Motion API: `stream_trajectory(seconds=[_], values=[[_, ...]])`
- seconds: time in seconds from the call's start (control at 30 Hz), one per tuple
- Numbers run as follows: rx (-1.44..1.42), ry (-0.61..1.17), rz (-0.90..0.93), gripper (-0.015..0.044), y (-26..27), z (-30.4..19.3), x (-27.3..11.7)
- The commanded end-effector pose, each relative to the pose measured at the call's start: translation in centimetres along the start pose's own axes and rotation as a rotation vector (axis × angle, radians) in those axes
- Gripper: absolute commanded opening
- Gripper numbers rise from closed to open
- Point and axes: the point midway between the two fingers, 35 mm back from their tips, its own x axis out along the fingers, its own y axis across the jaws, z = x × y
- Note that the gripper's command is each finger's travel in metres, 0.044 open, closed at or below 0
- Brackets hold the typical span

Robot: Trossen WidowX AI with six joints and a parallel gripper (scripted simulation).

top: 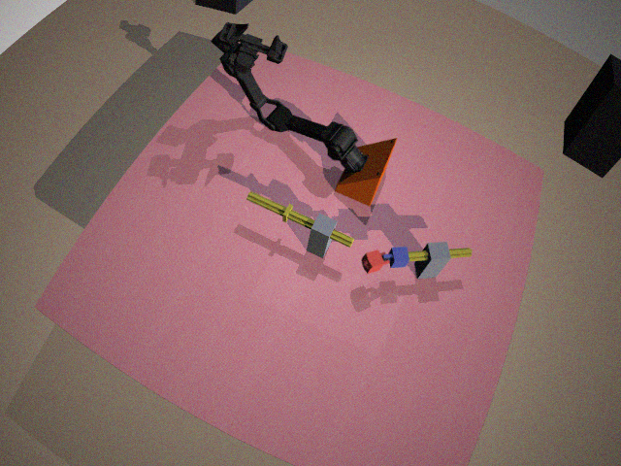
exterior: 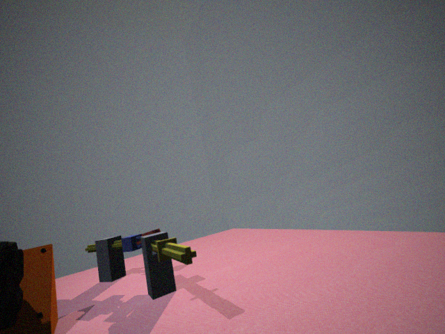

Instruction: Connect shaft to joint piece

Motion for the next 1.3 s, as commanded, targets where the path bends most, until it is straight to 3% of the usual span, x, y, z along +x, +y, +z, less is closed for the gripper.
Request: stream_trajectory(seconds=[0.0, 0.1, 0.7, 1.0, 1.27], values=[[0.0, 0.0, 0.0, 0.0426, 0.0, 0.0, 0.0], [-0.009, -0.016, -0.013, 0.044, -0.1, 0.2, 0.5], [-0.161, -0.377, -0.382, 0.044, -5.5, 7.5, 12.7], [-0.173, -0.46, -0.451, 0.044, -7.3, 10.4, 16.5], [-0.276, -0.586, -0.645, 0.044, -10.3, 15.0, 19.1]])
